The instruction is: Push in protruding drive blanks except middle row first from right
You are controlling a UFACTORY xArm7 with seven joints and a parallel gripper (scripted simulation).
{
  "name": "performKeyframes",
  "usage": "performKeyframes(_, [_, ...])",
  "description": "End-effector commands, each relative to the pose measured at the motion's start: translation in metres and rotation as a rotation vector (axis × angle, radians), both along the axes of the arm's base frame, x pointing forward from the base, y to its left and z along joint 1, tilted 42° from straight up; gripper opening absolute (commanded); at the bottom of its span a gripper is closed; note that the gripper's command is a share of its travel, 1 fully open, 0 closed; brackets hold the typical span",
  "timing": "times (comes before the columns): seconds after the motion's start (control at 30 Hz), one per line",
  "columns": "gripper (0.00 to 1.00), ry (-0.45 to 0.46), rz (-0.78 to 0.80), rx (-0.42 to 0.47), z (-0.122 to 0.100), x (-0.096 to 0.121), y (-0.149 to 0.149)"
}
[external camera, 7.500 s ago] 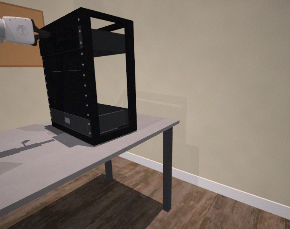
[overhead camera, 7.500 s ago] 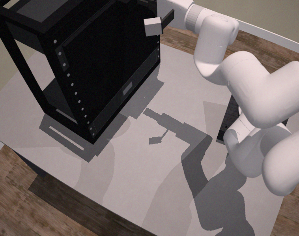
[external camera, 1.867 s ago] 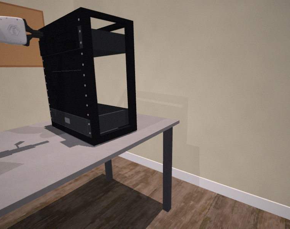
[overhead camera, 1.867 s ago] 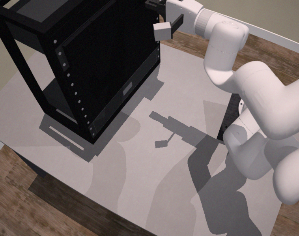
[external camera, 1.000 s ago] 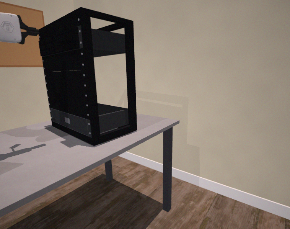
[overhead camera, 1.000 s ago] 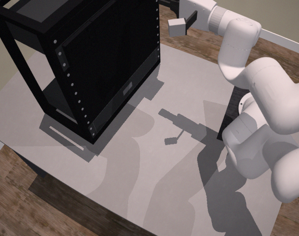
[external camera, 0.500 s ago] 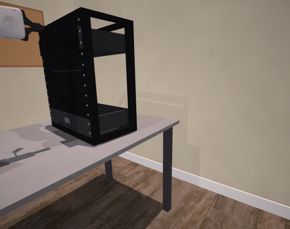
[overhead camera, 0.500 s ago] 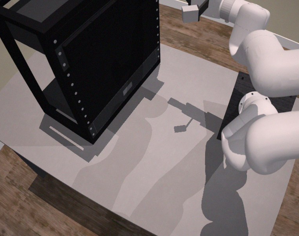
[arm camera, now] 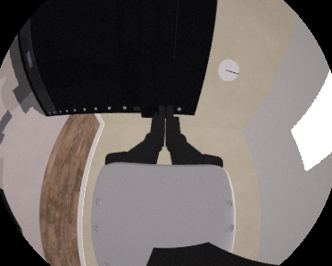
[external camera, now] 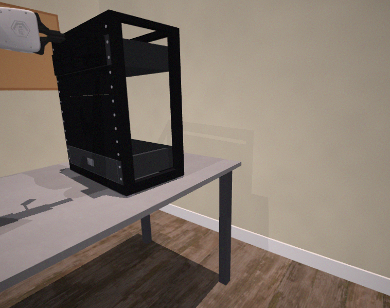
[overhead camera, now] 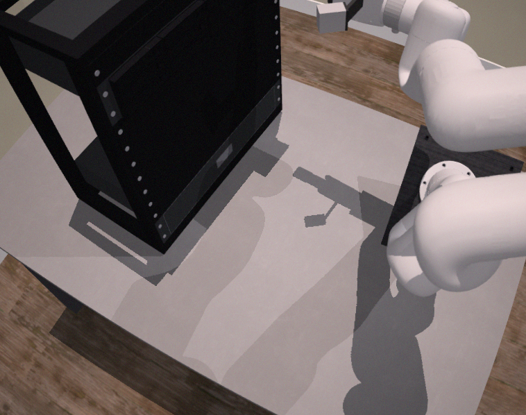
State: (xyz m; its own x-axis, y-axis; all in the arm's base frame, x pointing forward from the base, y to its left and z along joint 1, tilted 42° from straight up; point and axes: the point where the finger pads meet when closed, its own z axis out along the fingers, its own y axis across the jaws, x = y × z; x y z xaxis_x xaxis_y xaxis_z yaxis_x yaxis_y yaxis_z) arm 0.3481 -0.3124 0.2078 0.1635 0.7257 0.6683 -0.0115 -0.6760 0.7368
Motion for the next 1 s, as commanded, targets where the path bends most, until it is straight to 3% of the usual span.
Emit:
performKeyframes(0.0, [0.00,-0.002,0.000,-0.003,-0.001,0.022,-0.004])
performKeyframes(0.17, [0.00,-0.002,0.000,-0.003,-0.003,0.041,-0.007])
performKeyframes(0.97, [0.00,-0.002,0.000,-0.003,-0.004,0.046,-0.008])
